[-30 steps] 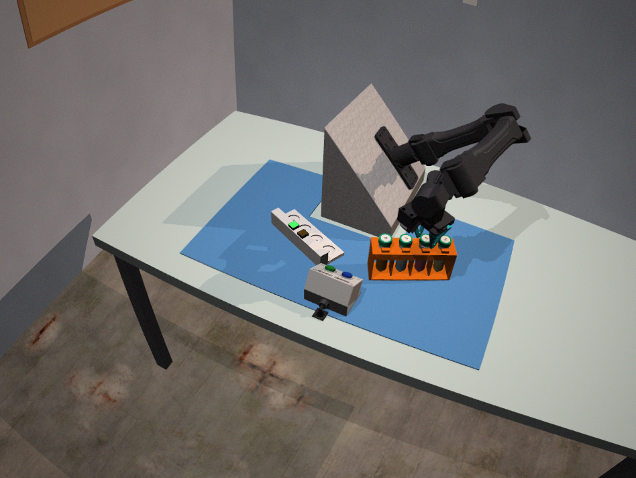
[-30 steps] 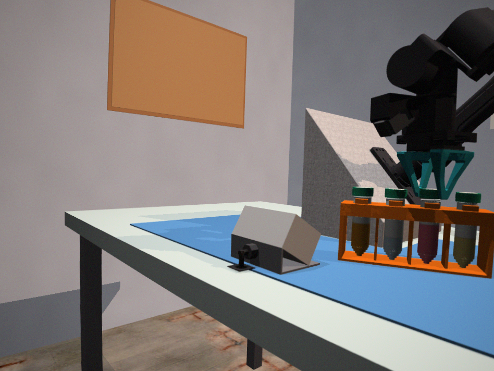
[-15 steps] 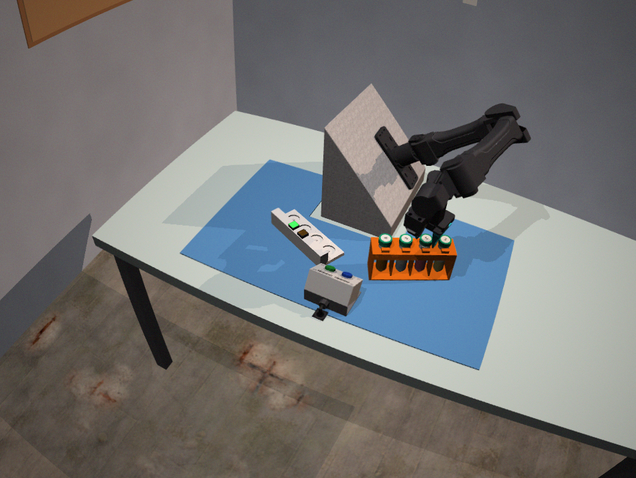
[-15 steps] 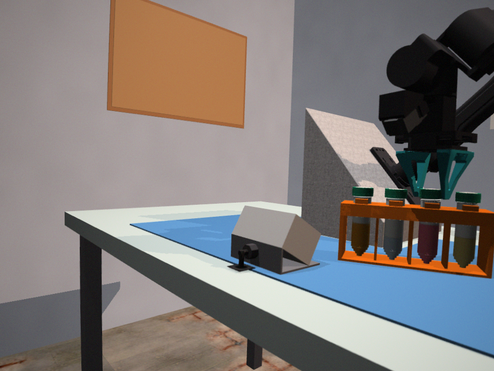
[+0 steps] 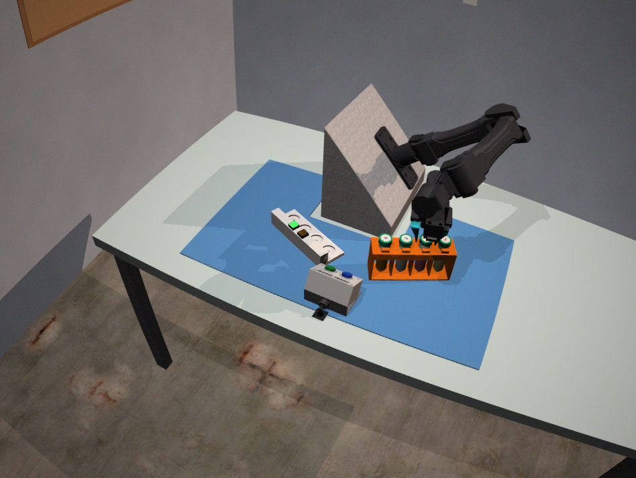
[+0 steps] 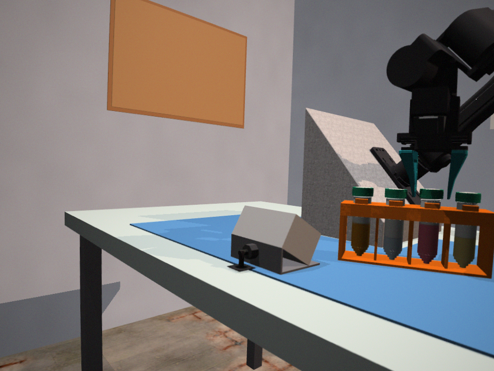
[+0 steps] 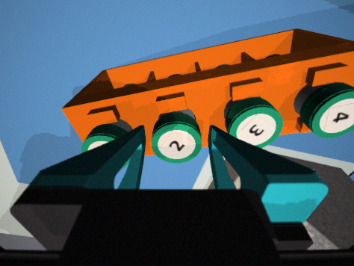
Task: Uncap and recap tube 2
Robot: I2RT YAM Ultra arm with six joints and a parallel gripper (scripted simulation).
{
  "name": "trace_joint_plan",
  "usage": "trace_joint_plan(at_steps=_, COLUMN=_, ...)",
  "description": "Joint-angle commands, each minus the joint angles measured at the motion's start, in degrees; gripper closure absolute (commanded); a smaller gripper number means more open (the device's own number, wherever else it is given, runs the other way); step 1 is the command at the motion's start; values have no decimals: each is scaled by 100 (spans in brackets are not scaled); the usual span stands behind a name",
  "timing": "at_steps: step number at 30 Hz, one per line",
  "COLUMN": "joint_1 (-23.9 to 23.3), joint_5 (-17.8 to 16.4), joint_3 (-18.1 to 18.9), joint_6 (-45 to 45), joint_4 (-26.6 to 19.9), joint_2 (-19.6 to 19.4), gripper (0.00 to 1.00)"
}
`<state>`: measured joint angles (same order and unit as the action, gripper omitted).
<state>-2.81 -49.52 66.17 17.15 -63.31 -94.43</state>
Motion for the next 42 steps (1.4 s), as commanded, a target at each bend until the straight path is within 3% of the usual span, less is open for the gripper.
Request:
trace_joint_plan(at_steps=1, joint_1=-71, joint_5=-3, joint_3=16, joint_6=490, joint_4=-29, joint_2=32, gripper=51)
trace_joint_plan(at_steps=3, joint_1=-74, joint_5=-3, joint_3=15, joint_6=496, joint_4=-35, joint_2=34, gripper=51)
trace_joint_plan(at_steps=4, joint_1=-73, joint_5=-3, joint_3=14, joint_6=493, joint_4=-32, joint_2=34, gripper=100)
trace_joint_plan(at_steps=18, joint_1=-74, joint_5=-3, joint_3=15, joint_6=496, joint_4=-35, joint_2=34, gripper=100)
trace_joint_plan(at_steps=42, joint_1=-58, joint_5=-2, joint_3=-2, joint_6=-3730, joint_4=0, joint_2=35, gripper=100)
